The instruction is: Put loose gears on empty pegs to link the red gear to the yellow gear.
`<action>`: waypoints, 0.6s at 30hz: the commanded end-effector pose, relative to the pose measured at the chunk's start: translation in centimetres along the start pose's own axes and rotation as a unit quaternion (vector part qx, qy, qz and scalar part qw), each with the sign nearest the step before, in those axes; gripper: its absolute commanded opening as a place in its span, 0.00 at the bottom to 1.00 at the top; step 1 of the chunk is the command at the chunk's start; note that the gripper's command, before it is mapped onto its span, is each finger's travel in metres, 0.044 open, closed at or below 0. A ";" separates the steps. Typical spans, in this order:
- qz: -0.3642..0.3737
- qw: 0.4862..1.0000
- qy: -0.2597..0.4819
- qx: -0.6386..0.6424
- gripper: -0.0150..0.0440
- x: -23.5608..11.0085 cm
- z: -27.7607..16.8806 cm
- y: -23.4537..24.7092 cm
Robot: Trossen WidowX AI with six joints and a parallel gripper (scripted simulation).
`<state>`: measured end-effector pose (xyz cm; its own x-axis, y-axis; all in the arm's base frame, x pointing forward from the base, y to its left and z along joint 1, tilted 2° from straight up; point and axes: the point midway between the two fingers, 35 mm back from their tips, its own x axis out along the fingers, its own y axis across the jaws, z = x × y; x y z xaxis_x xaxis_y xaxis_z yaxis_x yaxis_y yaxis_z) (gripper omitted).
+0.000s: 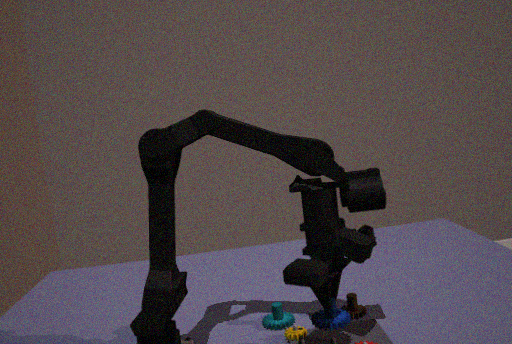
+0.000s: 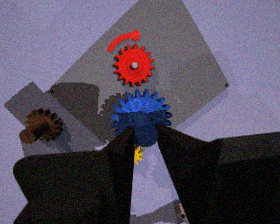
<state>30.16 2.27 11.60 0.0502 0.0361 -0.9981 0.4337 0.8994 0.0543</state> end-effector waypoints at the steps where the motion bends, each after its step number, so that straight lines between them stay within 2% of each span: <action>1: 0.001 1.000 0.000 -0.002 0.25 -0.1 0.0 0.0; 18: 0.001 1.000 0.000 -0.028 0.25 0.4 0.0 0.1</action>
<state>30.23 2.29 11.50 0.0519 0.0364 -0.9980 0.4084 0.9112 0.0545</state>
